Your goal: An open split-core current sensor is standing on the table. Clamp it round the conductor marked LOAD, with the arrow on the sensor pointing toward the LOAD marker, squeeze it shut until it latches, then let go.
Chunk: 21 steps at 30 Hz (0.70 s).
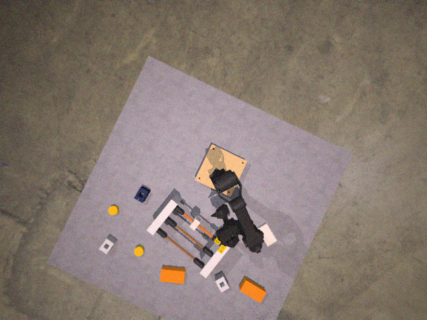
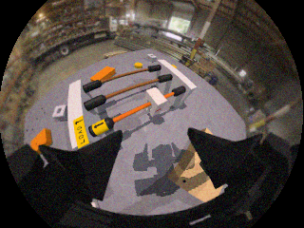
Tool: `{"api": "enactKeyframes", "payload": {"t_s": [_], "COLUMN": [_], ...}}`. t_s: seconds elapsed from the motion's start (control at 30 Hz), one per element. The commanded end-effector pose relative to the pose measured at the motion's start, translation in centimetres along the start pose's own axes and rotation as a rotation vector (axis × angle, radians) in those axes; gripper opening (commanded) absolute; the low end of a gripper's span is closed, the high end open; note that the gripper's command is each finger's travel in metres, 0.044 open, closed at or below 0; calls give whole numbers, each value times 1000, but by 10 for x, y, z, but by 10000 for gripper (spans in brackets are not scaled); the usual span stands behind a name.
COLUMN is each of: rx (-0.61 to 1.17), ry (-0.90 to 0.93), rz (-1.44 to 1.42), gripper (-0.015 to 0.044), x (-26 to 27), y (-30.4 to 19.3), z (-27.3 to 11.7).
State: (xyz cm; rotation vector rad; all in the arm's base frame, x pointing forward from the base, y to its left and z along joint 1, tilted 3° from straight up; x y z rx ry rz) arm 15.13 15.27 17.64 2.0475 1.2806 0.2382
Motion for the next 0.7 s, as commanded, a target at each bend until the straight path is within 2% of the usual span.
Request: {"api": "enactKeyframes", "payload": {"t_s": [0.0,0.5,0.63,0.67], "rx": [0,5,108,38], "ry": [0,-2,-31,-21], "rz": [0,-12,-243,-106], "gripper": [440,440,440,440], "x": [0,0,0,-1], "y": [0,1,13,3], "z": [0,0,9,5]}}
Point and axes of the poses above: the point midway between the two fingers, 35 mm back from their tips, its own z axis out along the fingers, its own x axis across the jaws, y = z × x, the point moved 6 cm from there along -z, back along the fingers, and after that the axes turned 7 degrees about -z, right-handed, at the moved point
